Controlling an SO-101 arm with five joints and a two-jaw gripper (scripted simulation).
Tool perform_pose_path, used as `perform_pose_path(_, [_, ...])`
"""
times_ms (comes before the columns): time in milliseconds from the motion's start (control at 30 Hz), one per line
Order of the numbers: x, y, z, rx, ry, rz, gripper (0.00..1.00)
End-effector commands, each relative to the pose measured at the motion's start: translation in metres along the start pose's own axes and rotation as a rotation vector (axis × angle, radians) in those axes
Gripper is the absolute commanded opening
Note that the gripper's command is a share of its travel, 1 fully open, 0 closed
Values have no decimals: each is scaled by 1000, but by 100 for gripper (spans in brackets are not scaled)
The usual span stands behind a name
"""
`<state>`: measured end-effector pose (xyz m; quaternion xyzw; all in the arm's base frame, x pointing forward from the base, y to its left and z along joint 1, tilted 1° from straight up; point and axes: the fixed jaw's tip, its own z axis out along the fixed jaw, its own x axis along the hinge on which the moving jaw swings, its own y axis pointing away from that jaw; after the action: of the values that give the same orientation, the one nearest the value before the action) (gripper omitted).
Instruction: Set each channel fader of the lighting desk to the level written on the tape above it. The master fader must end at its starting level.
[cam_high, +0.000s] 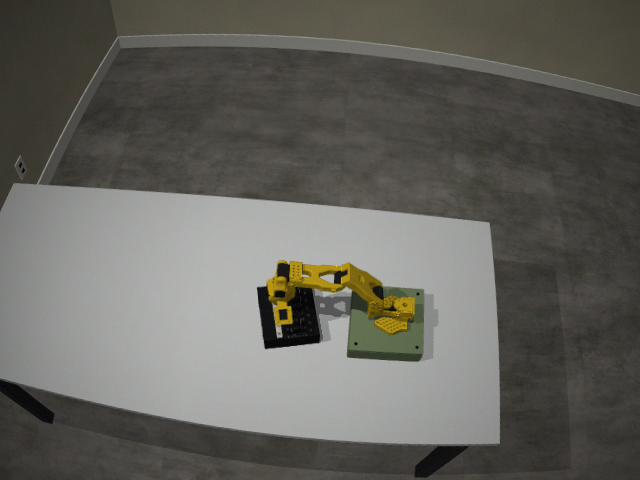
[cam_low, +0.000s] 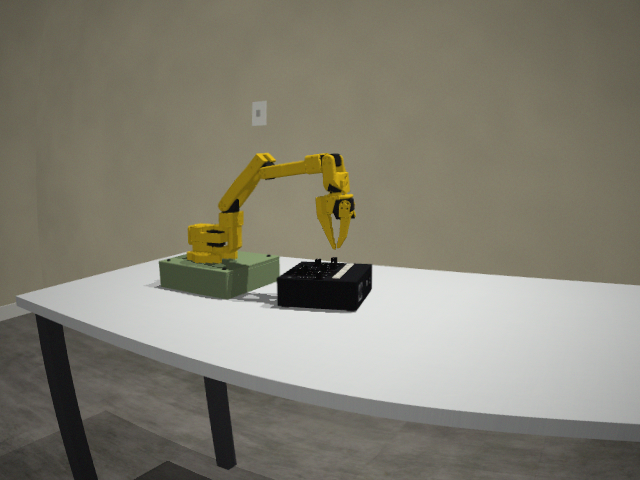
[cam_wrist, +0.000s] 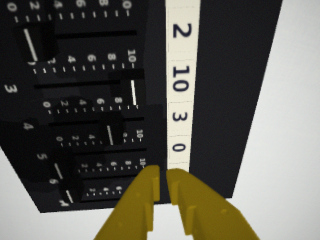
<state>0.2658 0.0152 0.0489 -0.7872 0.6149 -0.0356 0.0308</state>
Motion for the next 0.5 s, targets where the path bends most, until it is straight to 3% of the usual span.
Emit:
perform_pose_path(0, [3, 1, 0, -7, -2, 3, 0])
perform_pose_path(467, [7, 1, -1, 0, 1, 3, 0])
